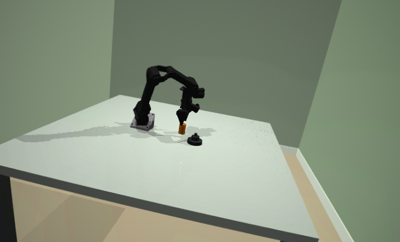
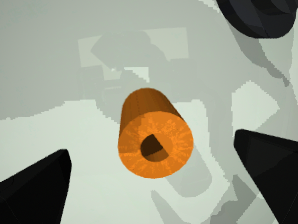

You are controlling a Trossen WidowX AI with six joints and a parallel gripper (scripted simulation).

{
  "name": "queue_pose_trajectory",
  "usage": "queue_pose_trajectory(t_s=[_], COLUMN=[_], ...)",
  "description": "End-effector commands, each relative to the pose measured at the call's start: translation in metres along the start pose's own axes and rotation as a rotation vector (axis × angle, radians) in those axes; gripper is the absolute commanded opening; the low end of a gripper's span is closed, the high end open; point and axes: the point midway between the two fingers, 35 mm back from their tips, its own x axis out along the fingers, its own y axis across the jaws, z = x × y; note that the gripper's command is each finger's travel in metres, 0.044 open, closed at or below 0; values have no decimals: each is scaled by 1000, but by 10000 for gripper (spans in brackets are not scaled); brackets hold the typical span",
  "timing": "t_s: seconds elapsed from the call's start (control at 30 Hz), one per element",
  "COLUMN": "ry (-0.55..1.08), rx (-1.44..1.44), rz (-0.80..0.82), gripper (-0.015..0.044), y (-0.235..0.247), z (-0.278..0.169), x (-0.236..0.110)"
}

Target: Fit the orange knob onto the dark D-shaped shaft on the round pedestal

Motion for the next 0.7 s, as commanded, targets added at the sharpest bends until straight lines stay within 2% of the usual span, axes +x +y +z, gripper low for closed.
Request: queue_pose_trajectory(t_s=[0.0, 0.67], ry=[1, 0], rx=[-5, -4], rz=[-7, -8], gripper=[440, 440], y=[-1, -1], z=[0, -1], x=[9, 41])
